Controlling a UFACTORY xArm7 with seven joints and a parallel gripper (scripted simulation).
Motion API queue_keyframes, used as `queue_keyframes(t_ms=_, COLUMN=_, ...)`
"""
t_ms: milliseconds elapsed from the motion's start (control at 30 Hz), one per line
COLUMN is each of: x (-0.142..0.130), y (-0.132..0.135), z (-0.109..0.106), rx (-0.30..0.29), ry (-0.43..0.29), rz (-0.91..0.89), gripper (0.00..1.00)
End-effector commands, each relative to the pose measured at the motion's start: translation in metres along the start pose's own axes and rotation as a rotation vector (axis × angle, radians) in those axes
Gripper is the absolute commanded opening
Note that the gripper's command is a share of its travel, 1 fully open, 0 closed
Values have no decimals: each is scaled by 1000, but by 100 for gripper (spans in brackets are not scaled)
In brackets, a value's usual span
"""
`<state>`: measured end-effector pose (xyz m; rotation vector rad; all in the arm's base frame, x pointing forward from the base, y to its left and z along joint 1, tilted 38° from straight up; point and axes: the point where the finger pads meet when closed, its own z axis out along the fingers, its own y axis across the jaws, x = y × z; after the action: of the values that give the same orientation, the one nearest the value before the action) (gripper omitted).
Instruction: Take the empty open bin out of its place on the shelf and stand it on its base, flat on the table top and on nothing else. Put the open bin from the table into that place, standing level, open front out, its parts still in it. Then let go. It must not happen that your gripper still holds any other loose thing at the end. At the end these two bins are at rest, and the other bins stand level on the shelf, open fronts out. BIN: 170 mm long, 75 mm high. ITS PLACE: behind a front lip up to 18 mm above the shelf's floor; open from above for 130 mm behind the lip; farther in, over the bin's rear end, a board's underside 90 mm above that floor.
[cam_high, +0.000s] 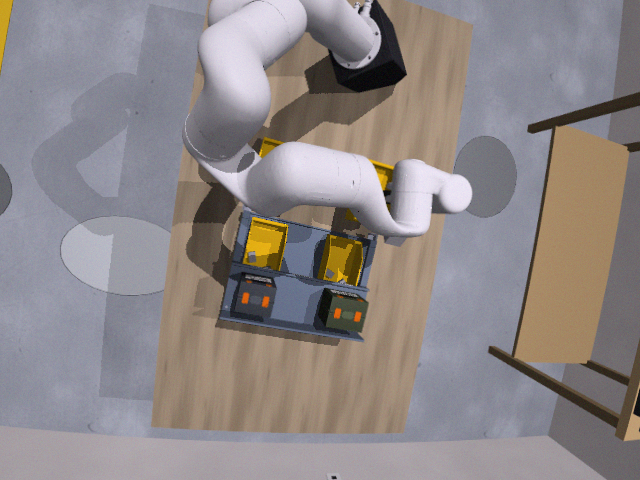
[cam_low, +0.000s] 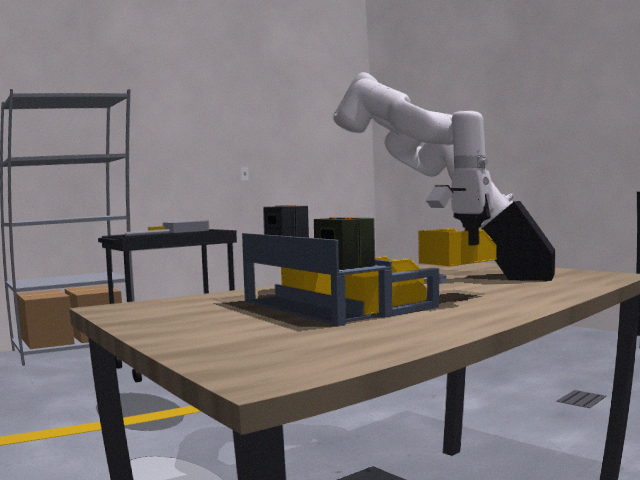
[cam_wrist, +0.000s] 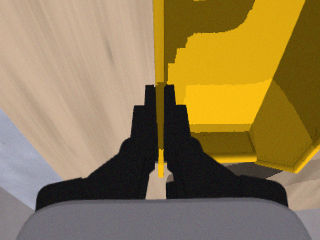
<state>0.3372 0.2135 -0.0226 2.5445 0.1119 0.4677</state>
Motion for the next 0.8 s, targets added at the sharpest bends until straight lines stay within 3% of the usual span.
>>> queue_keyframes(t_ms=0, x=1, y=-1, z=2, rx=3, ry=3, rz=-1, gripper=0)
queue_keyframes(t_ms=333, x=0, y=-2, z=19, rx=3, ry=3, rz=-1, gripper=0)
queue_keyframes(t_ms=767, x=0, y=-2, z=57, rx=3, ry=3, rz=-1, gripper=0)
